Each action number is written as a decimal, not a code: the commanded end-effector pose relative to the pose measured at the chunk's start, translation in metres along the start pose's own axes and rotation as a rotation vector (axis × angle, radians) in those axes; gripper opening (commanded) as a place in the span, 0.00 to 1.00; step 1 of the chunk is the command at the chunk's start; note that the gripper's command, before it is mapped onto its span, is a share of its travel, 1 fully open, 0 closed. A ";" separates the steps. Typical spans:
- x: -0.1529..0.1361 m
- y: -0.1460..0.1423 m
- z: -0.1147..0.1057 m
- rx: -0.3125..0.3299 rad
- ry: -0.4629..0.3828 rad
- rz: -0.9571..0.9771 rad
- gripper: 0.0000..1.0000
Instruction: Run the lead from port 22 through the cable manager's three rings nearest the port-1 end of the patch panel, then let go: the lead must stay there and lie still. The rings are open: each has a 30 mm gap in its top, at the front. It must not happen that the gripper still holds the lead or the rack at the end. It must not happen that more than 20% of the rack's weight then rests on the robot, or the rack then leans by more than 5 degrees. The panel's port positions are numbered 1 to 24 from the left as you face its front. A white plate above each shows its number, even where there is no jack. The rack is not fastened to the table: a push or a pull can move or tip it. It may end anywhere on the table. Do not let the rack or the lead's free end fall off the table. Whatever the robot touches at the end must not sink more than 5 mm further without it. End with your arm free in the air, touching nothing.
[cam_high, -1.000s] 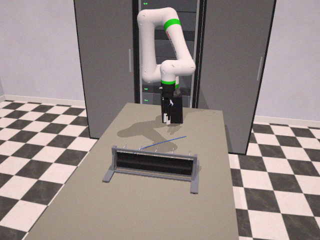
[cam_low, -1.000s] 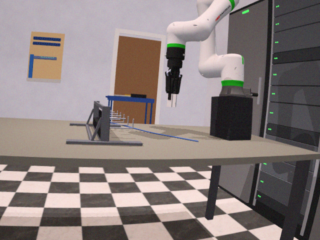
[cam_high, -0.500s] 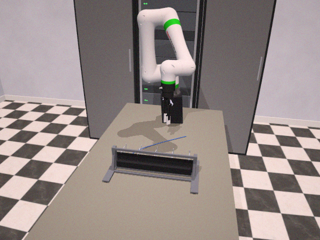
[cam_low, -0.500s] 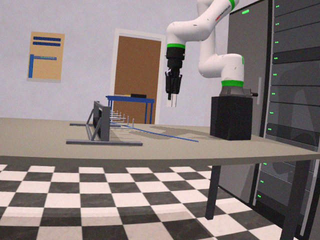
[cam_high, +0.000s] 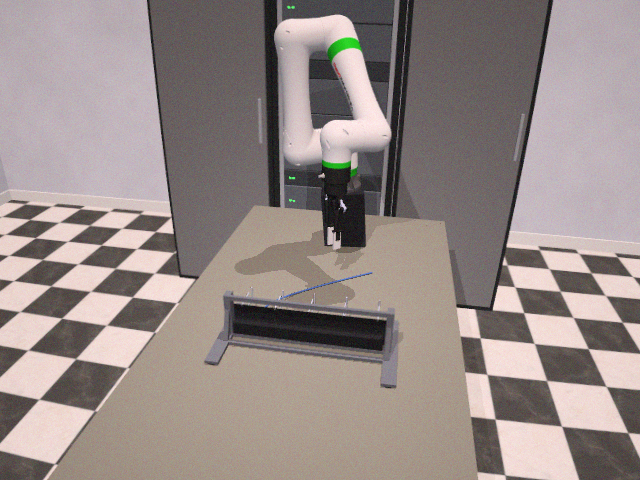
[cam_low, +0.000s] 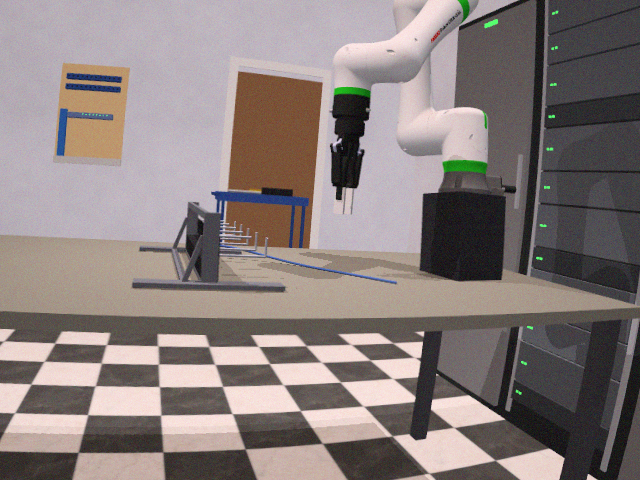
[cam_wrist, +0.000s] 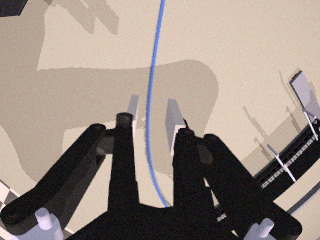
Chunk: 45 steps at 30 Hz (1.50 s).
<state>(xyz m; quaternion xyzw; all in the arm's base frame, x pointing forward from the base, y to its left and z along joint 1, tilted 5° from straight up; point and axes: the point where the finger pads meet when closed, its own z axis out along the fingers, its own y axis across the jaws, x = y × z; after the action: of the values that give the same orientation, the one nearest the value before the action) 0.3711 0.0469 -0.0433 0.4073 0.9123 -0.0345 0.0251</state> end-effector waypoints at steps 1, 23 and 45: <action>0.000 0.000 0.000 0.000 0.000 0.000 0.20; 0.000 0.000 0.053 -0.001 0.000 0.000 0.20; -0.001 0.000 0.125 0.000 0.000 0.000 0.20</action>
<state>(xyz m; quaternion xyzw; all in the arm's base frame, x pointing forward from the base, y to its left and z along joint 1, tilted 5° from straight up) 0.3734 0.0365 -0.1604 0.4071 0.9124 -0.0343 0.0250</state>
